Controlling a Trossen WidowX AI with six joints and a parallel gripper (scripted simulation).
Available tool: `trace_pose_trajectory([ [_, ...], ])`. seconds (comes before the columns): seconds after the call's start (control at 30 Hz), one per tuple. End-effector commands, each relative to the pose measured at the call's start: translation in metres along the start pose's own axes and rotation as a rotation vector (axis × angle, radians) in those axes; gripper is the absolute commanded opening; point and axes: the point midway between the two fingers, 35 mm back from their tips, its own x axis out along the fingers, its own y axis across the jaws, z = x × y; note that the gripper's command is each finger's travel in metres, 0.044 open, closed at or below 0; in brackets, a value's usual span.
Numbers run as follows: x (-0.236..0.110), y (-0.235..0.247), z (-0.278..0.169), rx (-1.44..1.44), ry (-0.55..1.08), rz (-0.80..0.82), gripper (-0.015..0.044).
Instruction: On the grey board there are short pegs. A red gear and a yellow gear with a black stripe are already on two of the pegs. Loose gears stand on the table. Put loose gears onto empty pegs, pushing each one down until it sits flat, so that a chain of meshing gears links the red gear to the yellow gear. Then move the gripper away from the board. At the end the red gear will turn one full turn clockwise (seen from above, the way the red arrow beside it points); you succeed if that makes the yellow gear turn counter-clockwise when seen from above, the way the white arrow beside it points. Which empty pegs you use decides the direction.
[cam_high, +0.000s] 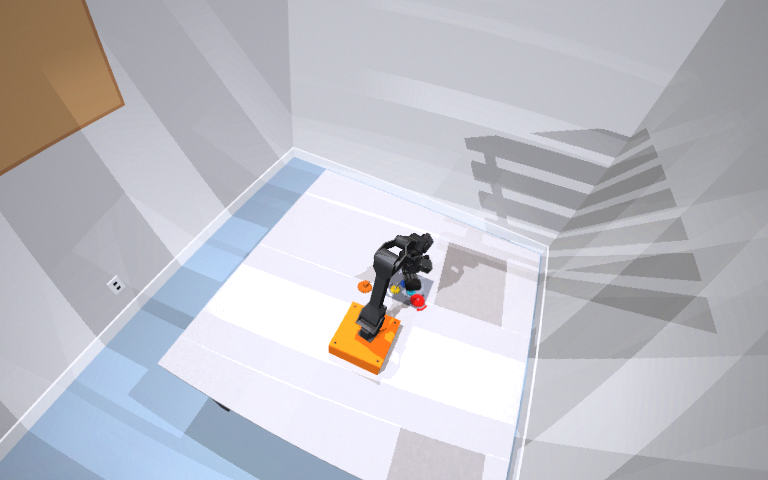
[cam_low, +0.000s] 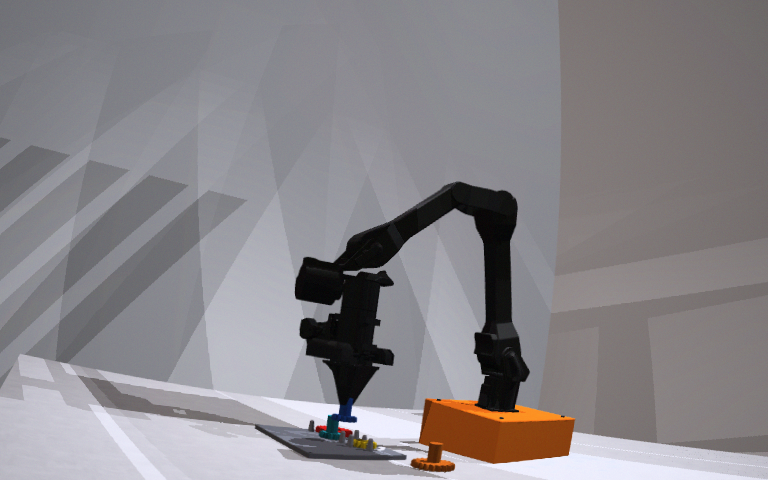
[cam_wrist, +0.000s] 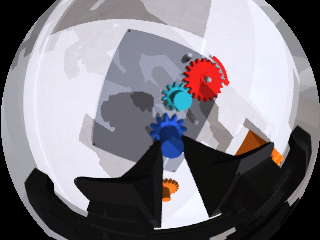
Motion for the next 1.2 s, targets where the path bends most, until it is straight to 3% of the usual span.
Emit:
trace_pose_trajectory([
  [0.0,0.007,-0.001,0.000,-0.013,0.003,-0.002,0.0000],
  [0.7,0.030,-0.001,0.000,0.435,0.003,-0.003,0.0000],
  [1.17,0.033,0.000,-0.001,0.187,0.003,-0.002,0.0000],
])
